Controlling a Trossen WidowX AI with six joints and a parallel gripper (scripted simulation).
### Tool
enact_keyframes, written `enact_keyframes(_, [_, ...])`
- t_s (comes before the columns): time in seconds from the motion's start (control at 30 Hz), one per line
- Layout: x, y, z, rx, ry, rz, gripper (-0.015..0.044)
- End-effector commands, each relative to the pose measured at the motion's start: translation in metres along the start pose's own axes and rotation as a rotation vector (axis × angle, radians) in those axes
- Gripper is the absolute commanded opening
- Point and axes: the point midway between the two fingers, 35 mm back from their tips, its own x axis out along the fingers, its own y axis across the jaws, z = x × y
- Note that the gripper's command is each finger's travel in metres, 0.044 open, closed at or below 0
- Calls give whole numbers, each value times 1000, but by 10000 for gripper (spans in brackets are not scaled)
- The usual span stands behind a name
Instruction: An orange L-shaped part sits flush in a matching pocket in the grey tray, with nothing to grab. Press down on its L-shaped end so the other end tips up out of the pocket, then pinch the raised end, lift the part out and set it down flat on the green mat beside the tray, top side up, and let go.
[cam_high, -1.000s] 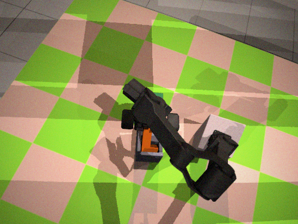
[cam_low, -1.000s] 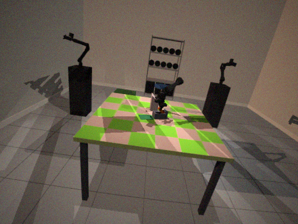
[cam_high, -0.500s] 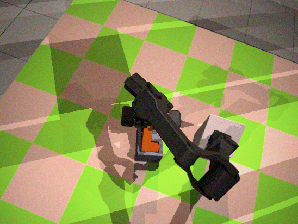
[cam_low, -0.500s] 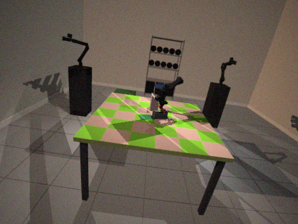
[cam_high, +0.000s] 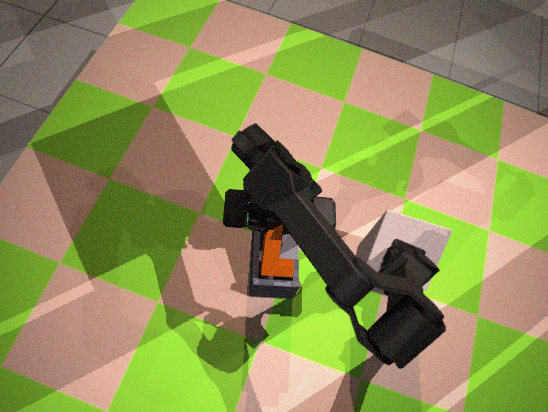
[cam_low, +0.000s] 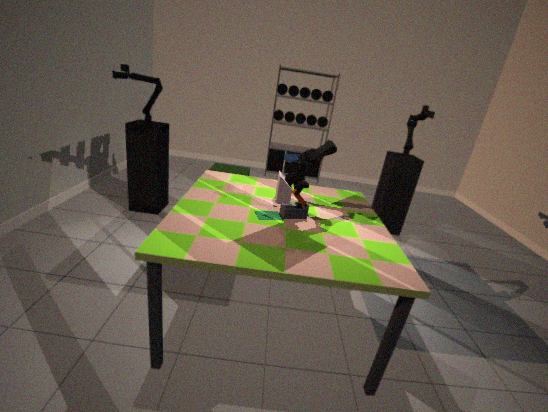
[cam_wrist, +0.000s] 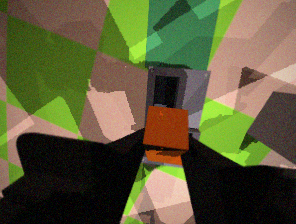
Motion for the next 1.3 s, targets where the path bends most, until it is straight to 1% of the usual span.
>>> enact_keyframes(0.0, [-5, 0, 0, -6, -4, -3, 0])
enact_keyframes(0.43, [-9, -1, 7, -6, -5, -3, 0])
enact_keyframes(1.27, [-8, -8, 115, -8, -10, -3, 0])
